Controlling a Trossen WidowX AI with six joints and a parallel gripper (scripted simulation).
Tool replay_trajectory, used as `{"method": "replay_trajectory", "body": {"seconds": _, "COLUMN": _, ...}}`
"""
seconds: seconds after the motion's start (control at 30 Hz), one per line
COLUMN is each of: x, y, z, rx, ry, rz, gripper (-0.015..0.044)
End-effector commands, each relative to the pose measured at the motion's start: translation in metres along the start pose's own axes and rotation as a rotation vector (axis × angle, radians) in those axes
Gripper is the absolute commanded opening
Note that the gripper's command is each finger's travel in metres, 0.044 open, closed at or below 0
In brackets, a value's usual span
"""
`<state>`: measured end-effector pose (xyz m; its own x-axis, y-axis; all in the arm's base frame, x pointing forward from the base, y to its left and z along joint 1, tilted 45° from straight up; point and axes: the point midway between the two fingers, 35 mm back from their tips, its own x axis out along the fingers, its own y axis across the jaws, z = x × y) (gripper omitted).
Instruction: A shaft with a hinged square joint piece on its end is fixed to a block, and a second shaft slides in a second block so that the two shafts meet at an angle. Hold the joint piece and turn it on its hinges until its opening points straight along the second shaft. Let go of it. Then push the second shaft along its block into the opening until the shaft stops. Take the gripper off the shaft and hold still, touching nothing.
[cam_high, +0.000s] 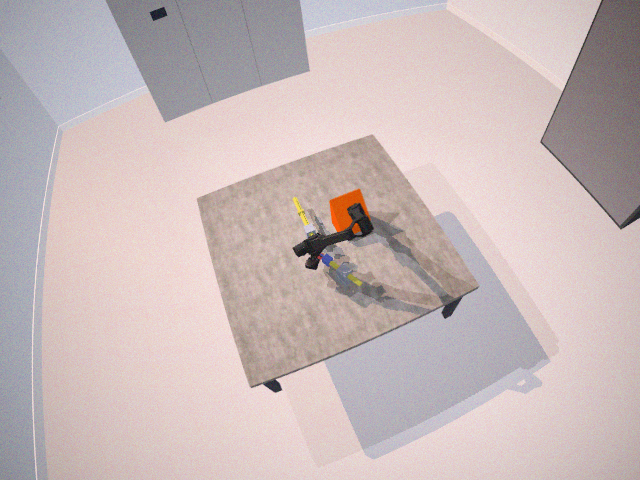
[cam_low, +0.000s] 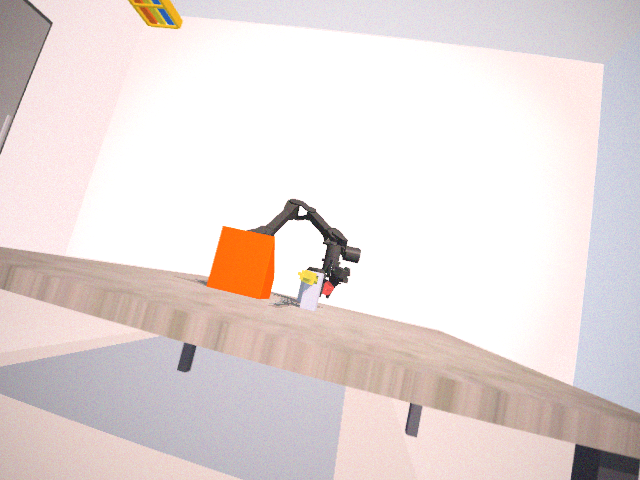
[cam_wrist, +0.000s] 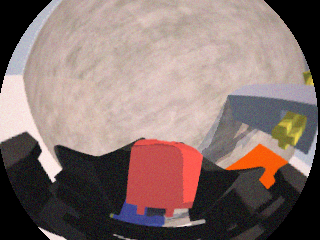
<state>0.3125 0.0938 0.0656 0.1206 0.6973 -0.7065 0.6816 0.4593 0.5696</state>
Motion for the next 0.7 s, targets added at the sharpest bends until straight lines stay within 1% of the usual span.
{"method": "replay_trajectory", "body": {"seconds": 0.0, "x": 0.0000, "y": 0.0000, "z": 0.0000, "rx": 0.000, "ry": 0.000, "rz": 0.000, "gripper": 0.0000}}
{"method": "replay_trajectory", "body": {"seconds": 0.17, "x": -0.0004, "y": -0.0008, "z": 0.0002, "rx": 0.024, "ry": -0.013, "rz": -0.001, "gripper": 0.0000}}
{"method": "replay_trajectory", "body": {"seconds": 0.67, "x": -0.0045, "y": -0.0088, "z": 0.0011, "rx": 0.257, "ry": -0.129, "rz": -0.019, "gripper": 0.0000}}
